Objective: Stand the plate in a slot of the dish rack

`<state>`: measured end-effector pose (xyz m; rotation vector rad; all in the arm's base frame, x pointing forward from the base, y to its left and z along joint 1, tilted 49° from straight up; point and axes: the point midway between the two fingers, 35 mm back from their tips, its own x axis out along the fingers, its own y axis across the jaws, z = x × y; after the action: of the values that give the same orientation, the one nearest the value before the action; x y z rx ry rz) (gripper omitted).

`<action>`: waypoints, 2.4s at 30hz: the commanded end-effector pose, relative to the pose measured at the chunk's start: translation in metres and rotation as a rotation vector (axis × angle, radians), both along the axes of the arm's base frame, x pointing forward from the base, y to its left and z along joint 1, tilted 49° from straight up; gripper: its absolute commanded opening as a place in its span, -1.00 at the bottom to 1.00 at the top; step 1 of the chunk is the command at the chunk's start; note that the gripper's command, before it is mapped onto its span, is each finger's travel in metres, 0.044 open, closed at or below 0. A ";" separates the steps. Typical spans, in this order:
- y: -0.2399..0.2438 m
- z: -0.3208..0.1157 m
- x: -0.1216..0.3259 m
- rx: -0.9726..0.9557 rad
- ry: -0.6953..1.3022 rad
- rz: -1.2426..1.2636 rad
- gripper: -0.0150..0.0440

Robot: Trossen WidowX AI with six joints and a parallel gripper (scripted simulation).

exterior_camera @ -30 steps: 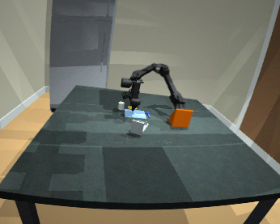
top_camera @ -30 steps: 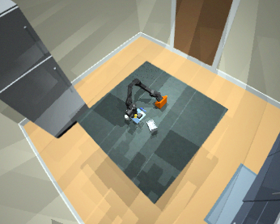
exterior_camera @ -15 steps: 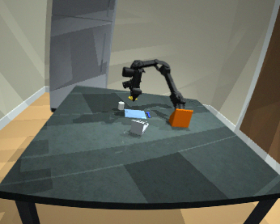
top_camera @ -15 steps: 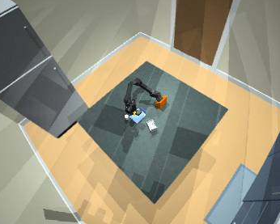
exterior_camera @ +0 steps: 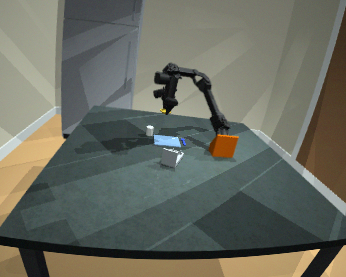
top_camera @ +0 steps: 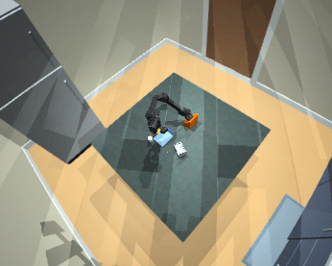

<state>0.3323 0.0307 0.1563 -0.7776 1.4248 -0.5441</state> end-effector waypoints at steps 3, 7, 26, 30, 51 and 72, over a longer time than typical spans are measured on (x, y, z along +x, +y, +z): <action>0.014 -0.005 -0.005 0.014 -0.036 -0.036 -0.49; 0.037 -0.029 -0.020 0.035 -0.117 -0.130 -0.49; 0.088 -0.096 -0.088 0.031 -0.388 -0.436 -0.49; 0.082 -0.101 -0.089 0.050 -0.326 -0.439 -0.49; 0.046 -0.143 -0.096 0.332 0.115 -0.374 -0.49; 0.025 -0.170 -0.100 0.727 0.346 -0.117 -0.49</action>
<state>0.2343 0.0584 -0.0100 -0.2110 1.8382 -0.0497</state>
